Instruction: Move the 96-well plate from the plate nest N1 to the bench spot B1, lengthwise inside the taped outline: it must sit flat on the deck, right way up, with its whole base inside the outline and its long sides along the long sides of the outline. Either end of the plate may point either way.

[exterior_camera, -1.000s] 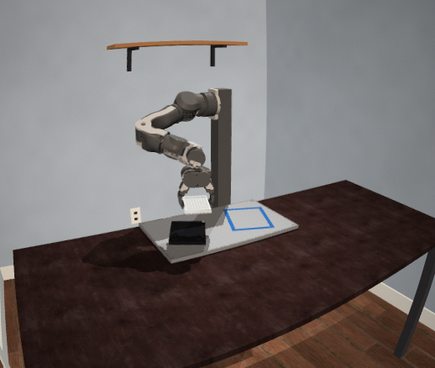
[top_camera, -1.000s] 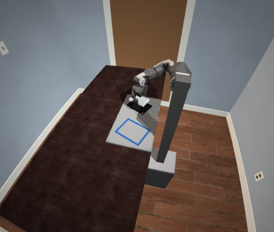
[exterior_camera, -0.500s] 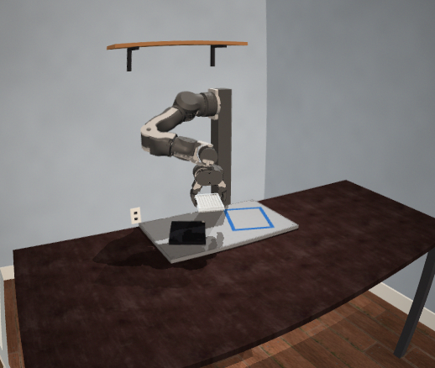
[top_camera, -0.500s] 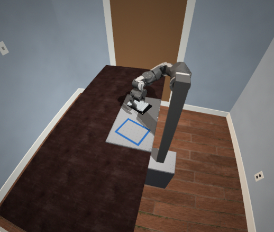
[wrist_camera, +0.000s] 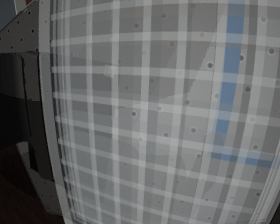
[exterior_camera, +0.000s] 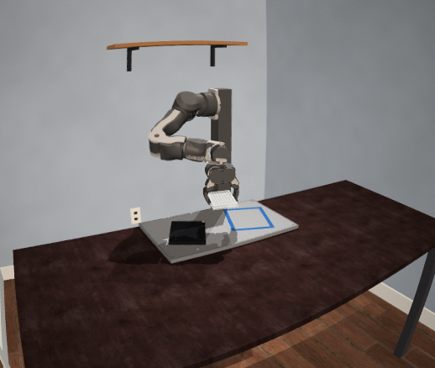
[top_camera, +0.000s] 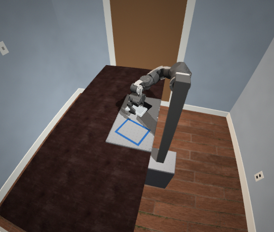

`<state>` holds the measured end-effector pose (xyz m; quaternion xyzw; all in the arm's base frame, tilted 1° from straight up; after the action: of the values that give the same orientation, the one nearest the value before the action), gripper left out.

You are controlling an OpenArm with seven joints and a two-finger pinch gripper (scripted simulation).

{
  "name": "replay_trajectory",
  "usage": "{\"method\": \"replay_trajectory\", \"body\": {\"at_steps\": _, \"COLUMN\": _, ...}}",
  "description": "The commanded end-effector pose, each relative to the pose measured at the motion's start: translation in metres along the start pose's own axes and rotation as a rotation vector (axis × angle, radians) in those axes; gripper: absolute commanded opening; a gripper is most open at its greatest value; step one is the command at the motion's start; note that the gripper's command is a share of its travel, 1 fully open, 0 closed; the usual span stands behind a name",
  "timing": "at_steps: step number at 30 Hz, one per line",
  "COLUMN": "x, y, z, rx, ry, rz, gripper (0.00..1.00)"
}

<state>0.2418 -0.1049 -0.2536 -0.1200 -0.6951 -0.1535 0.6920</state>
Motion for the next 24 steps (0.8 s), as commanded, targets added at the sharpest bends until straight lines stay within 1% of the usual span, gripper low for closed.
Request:
{"method": "replay_trajectory", "body": {"at_steps": 1, "x": 0.001, "y": -0.011, "z": -0.007, "rx": -0.038, "ry": -0.022, "rz": 0.042, "gripper": 0.0}}
{"method": "replay_trajectory", "body": {"at_steps": 11, "x": 0.001, "y": -0.011, "z": -0.007, "rx": -0.038, "ry": -0.022, "rz": 0.042, "gripper": 0.0}}
{"method": "replay_trajectory", "body": {"at_steps": 16, "x": -0.003, "y": 0.026, "z": 0.01, "rx": -0.038, "ry": -0.022, "rz": 0.042, "gripper": 0.0}}
{"method": "replay_trajectory", "body": {"at_steps": 24, "x": -0.003, "y": 0.026, "z": 0.01, "rx": -0.038, "ry": -0.022, "rz": 0.042, "gripper": 0.0}}
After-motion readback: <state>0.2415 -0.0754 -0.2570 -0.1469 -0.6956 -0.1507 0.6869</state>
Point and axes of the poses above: the point where the finger pads meet when closed, its own x axis back along the fingers, its own y axis across the jaws, z = x × y, the point moved 4 cm from there along x, back along the fingers, and after that the axes turned 4 degrees about -x, right-handed, at the moved point
